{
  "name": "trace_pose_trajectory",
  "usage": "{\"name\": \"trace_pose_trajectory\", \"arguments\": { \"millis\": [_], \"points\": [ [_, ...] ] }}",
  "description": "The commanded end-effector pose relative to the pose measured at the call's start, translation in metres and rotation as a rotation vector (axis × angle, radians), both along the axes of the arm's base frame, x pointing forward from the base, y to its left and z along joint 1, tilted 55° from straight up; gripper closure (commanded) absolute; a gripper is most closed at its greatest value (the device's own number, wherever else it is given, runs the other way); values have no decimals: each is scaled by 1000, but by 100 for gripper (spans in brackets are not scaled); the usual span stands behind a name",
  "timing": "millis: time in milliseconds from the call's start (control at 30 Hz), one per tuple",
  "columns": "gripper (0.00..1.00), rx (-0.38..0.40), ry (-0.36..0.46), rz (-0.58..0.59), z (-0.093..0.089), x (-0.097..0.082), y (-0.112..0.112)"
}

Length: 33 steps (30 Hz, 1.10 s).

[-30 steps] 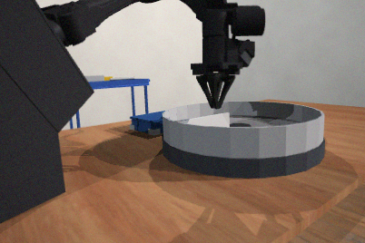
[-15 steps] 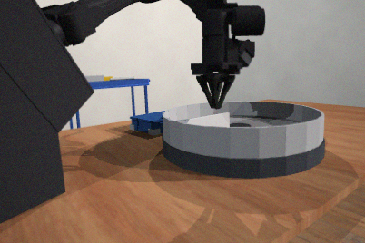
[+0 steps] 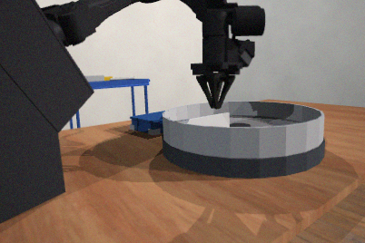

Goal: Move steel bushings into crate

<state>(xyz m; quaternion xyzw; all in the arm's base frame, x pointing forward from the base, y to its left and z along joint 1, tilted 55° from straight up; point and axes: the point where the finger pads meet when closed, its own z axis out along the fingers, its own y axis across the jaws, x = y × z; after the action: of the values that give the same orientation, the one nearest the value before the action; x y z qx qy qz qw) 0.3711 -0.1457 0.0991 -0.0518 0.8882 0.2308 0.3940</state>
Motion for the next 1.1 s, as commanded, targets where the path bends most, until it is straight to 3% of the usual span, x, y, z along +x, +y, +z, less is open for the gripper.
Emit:
{"name": "trace_pose_trajectory", "arguments": {
  "millis": [0, 400, 467, 533, 633, 700, 833, 1067],
  "points": [
    [87, -20, -42, -28, 18, 1, -16],
    [87, -21, -44, -29, 17, 1, -17],
    [87, -6, -31, -33, 5, 6, -16],
    [87, 11, 12, -19, -14, 6, 1],
    [87, 10, 12, -19, -18, 12, 4],
    [87, 11, 11, -39, -18, 10, -3],
    [87, -19, -37, -36, 1, 17, -9],
    [87, -20, -37, -36, 1, 17, -9]
  ]
}}
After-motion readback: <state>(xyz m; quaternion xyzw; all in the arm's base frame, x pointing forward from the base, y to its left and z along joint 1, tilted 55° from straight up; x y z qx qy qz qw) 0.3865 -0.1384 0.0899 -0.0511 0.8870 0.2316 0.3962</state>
